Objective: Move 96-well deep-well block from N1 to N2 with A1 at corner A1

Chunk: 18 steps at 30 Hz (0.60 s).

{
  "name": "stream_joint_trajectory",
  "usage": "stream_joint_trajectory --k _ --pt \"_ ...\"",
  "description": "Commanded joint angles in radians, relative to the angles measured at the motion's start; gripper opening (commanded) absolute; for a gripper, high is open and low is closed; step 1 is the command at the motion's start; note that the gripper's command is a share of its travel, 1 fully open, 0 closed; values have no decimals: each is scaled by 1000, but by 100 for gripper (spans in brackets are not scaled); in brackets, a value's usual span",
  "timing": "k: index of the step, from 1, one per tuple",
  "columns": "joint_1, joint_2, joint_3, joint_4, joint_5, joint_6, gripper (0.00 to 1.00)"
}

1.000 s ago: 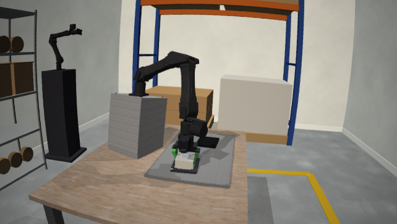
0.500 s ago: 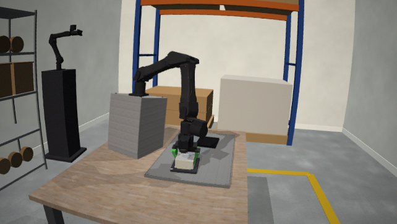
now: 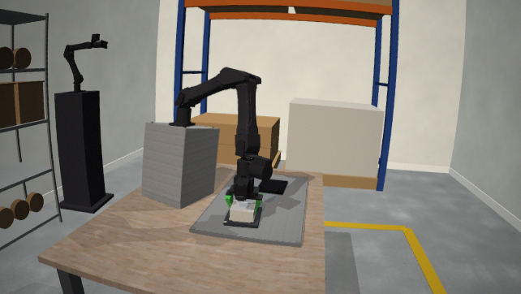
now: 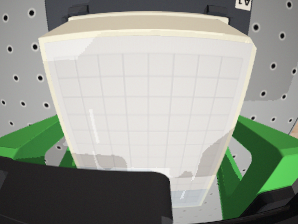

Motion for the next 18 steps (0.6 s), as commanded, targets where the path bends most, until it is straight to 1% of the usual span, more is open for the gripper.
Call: stream_joint_trajectory --k 1,3,18 --pt "-1 -8 4 0 1 0 0" --pt "-1 -8 4 0 1 0 0" --pt "-10 -91 -41 -39 1 -9 0"
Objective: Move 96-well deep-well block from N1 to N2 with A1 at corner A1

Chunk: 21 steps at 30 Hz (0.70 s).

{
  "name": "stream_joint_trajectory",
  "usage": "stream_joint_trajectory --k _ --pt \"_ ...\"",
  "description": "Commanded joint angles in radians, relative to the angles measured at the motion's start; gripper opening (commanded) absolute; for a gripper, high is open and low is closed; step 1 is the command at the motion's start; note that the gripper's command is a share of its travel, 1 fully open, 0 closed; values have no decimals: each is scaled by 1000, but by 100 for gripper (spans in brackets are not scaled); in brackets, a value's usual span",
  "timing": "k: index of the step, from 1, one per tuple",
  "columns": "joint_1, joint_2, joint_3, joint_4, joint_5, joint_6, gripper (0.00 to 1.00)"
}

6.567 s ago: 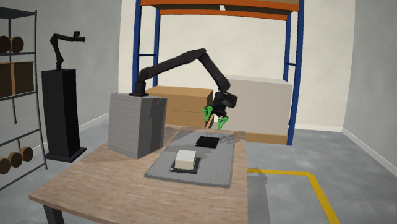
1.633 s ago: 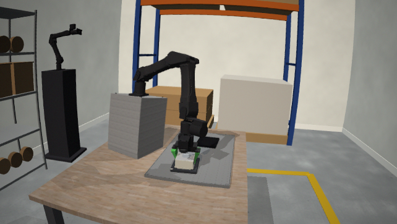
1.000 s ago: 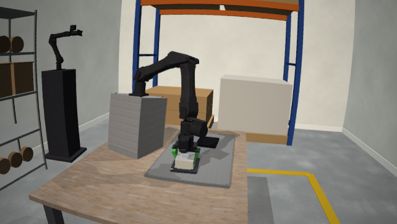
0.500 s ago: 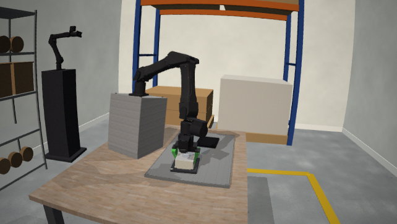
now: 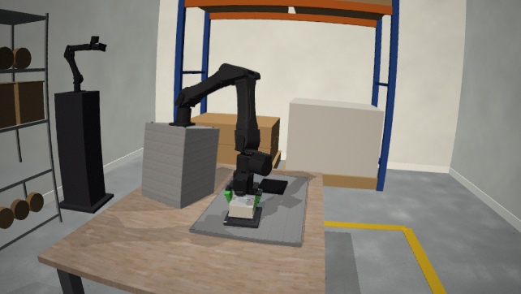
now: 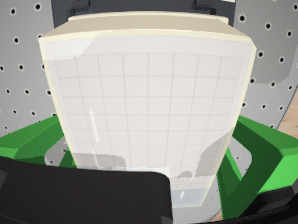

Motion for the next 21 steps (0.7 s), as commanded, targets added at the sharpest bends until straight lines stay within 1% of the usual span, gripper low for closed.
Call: stream_joint_trajectory --k 1,17,21 --pt "-4 -34 -1 -12 2 -1 0" --pt "-13 -115 -37 -59 2 -10 0" --pt "-15 -126 -41 -66 2 -11 0"
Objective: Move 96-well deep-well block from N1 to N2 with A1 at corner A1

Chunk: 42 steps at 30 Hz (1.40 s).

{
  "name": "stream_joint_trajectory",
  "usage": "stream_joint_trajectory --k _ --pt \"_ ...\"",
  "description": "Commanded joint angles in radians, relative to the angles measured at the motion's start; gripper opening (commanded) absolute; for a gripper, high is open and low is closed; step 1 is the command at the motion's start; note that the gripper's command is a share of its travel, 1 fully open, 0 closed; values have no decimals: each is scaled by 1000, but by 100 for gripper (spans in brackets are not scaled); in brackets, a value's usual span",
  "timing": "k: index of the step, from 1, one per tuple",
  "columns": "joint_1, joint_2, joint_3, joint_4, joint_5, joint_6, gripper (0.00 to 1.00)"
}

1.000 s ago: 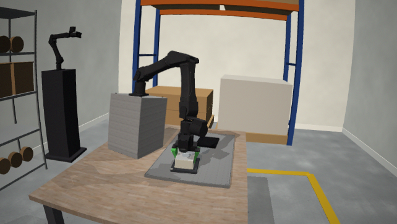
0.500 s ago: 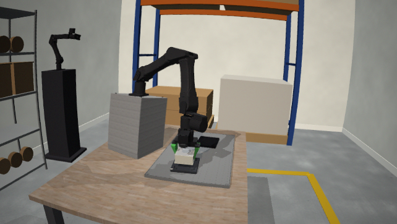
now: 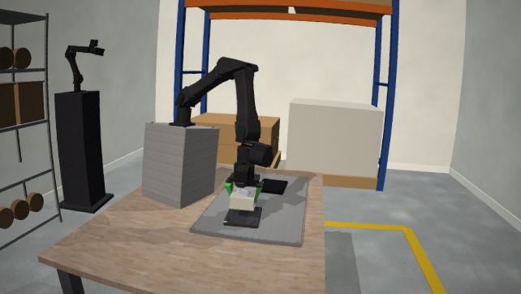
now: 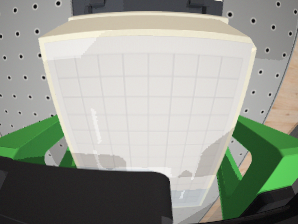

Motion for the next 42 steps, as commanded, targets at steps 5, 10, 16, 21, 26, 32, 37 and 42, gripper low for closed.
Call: stream_joint_trajectory --k 5,10,16,21,26,32,37,42 --pt "-6 -54 -10 -32 2 -4 0" --pt "-9 -80 -18 -50 2 -7 0" --pt "-12 -101 -24 -65 2 -9 0" --pt "-15 -126 -31 -85 2 -13 0" --pt "-16 -133 -32 -90 2 -13 0" --pt "-16 -133 -32 -90 2 -13 0" --pt "-16 -133 -32 -90 2 -13 0" --pt "-16 -133 -32 -90 2 -13 0"
